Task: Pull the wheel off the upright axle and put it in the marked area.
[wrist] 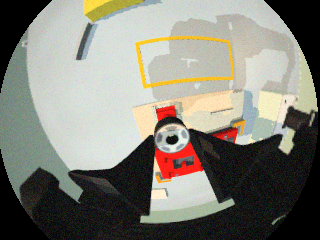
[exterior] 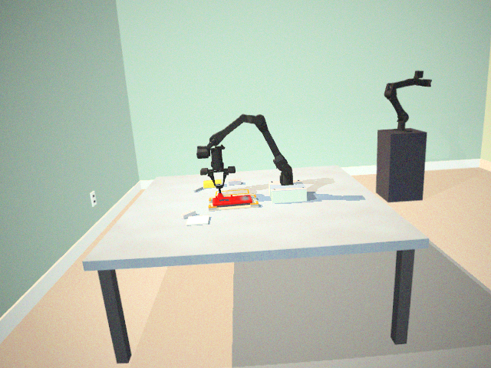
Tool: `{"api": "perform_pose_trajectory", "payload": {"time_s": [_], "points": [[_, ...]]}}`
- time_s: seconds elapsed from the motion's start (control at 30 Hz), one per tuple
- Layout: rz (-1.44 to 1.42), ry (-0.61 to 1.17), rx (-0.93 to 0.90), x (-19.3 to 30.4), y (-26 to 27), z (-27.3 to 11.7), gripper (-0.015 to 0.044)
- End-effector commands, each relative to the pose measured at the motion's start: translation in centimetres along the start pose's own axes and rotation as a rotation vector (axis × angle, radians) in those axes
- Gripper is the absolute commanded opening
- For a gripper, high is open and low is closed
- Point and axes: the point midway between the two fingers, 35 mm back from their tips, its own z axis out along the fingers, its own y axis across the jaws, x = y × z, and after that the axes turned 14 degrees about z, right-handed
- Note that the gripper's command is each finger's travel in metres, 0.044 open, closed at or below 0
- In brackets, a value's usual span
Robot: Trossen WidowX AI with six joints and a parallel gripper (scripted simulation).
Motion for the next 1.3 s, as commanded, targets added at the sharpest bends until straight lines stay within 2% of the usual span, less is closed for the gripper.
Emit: {"api": "perform_pose_trajectory", "payload": {"time_s": [0.0,0.3,0.53,0.7,1.27], "points": [[0.004,0.002,0.0,0.0,0.0,-0.2,0.0],[0.004,0.003,0.0,0.0,0.0,-0.7,0.0],[0.004,0.003,0.0,-0.1,-0.2,-3.9,0.0],[0.002,-0.001,0.003,-0.2,-0.2,-3.2,0.0],[0.004,-0.007,0.003,-10.0,-3.1,-3.9,0.0]]}}
